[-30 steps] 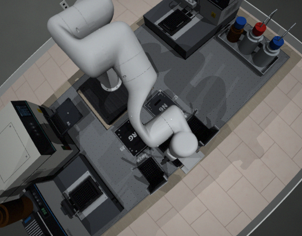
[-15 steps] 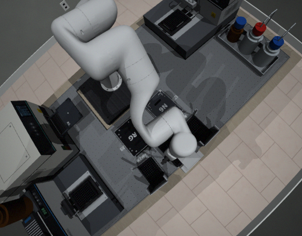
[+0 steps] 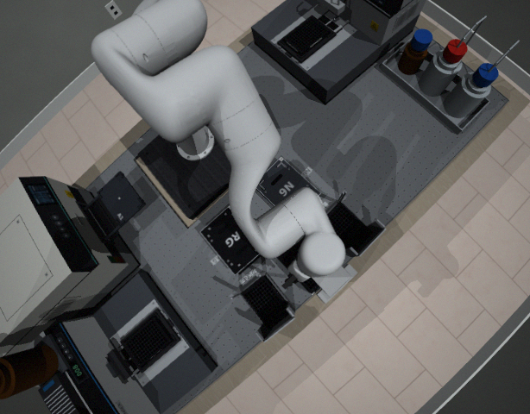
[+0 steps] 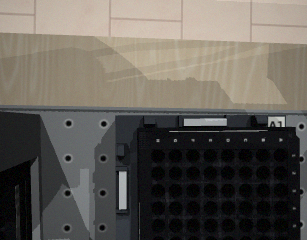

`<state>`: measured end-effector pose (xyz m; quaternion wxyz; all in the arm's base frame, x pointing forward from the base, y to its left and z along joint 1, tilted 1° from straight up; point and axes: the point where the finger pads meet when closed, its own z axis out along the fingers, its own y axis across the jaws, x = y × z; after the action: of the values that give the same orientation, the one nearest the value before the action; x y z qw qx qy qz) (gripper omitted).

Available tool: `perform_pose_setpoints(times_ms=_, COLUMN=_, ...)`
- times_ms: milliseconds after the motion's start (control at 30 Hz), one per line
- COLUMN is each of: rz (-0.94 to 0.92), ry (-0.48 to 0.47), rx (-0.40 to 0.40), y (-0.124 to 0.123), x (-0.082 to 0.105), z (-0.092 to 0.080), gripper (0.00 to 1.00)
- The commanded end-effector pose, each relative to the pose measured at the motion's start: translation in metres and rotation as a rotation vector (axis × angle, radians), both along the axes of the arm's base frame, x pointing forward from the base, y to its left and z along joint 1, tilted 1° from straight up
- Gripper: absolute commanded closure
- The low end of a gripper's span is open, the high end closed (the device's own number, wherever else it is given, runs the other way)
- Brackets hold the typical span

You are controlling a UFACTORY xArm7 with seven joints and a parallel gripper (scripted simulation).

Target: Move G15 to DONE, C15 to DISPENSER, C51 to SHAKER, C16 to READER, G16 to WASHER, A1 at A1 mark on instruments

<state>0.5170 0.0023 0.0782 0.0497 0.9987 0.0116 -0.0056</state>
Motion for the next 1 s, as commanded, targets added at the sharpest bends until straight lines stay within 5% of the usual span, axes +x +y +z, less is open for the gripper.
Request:
perform_pose_setpoints(times_ms=0, rz=0.000, ry=-0.005, rx=0.001, y=0.000, x=0.002, z=0.002, gripper=0.00)
perform_pose_setpoints(times_ms=967, rz=0.000, ry=-0.005, rx=0.001, y=-0.002, x=0.002, z=-0.016, gripper=0.00)
